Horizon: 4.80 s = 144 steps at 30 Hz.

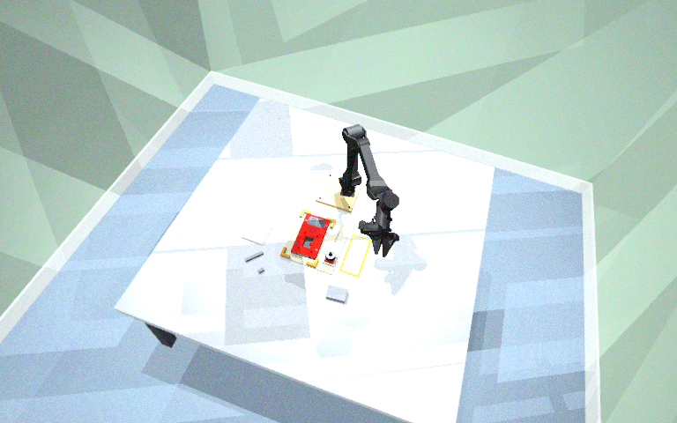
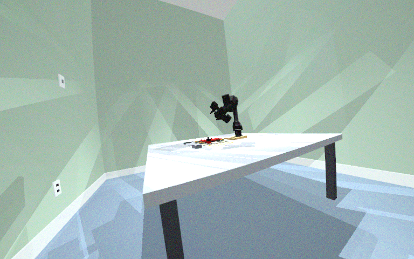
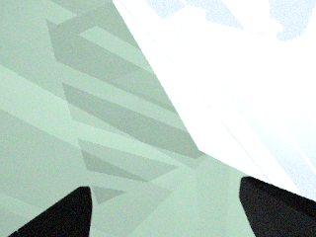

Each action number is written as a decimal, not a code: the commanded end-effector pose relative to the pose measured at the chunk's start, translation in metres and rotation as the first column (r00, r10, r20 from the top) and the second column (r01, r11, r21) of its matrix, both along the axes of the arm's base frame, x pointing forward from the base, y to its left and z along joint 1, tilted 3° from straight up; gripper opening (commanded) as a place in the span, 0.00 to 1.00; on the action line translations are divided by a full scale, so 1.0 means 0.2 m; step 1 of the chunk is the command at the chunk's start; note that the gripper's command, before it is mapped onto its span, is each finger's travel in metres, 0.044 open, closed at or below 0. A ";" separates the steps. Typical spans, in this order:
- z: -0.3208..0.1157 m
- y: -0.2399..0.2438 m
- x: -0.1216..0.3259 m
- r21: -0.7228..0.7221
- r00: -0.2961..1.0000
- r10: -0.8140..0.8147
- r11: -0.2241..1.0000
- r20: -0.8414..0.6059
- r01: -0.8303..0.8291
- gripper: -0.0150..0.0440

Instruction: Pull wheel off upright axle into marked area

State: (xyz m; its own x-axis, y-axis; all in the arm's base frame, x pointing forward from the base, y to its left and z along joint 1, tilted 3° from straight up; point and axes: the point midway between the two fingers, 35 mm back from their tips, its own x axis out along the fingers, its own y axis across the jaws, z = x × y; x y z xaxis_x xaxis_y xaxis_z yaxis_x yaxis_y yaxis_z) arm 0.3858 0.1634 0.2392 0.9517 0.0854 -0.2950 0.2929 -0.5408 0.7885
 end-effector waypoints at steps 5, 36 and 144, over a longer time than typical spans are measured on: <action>-0.31 -0.41 0.12 -0.317 0.871 -0.032 0.938 -0.491 -0.144 0.76; -0.44 -0.88 -0.17 -0.137 0.382 0.025 0.911 -0.924 -0.390 0.76; -0.68 -0.92 -0.11 -0.137 0.379 0.022 0.911 -0.925 -0.388 0.25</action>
